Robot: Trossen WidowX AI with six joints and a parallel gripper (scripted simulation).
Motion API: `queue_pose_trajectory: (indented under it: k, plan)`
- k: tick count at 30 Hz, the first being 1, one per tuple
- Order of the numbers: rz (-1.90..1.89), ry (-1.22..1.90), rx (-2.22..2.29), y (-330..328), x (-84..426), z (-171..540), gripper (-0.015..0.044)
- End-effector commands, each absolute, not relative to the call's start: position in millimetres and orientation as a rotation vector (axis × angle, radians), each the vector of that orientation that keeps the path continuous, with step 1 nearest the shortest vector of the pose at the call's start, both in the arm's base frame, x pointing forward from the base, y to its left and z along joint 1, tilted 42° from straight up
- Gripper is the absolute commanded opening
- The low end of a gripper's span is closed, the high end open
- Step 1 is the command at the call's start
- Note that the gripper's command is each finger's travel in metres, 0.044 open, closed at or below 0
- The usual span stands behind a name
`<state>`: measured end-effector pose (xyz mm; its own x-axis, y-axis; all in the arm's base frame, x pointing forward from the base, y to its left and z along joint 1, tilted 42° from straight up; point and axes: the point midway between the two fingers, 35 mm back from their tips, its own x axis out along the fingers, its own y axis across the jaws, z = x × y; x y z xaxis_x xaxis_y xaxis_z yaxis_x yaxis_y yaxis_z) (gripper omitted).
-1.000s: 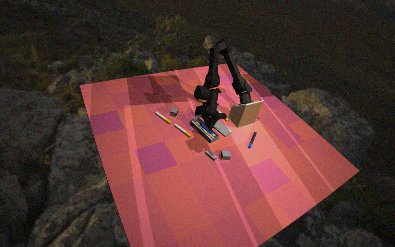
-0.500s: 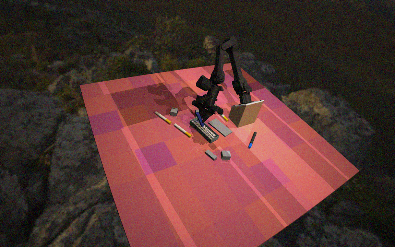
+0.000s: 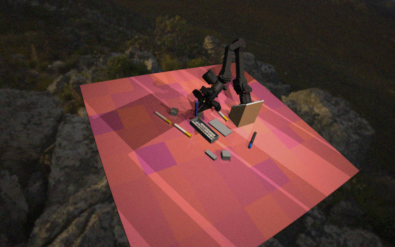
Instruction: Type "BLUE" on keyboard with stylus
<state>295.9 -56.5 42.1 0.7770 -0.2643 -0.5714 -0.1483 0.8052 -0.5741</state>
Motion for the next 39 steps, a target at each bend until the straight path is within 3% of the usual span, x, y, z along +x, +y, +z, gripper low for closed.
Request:
queue_pose_trajectory:
  k: [1,29,32,39]
  plan:
    - [-0.099,0.61,-0.732,-65,287,56,0.0]
    - [-0.104,0.599,-0.747,-89,282,32,0.0]
    - [-0.104,0.599,-0.747,-90,282,32,0.0079]
    - [-0.104,0.6,-0.747,-92,282,29,0.0081]
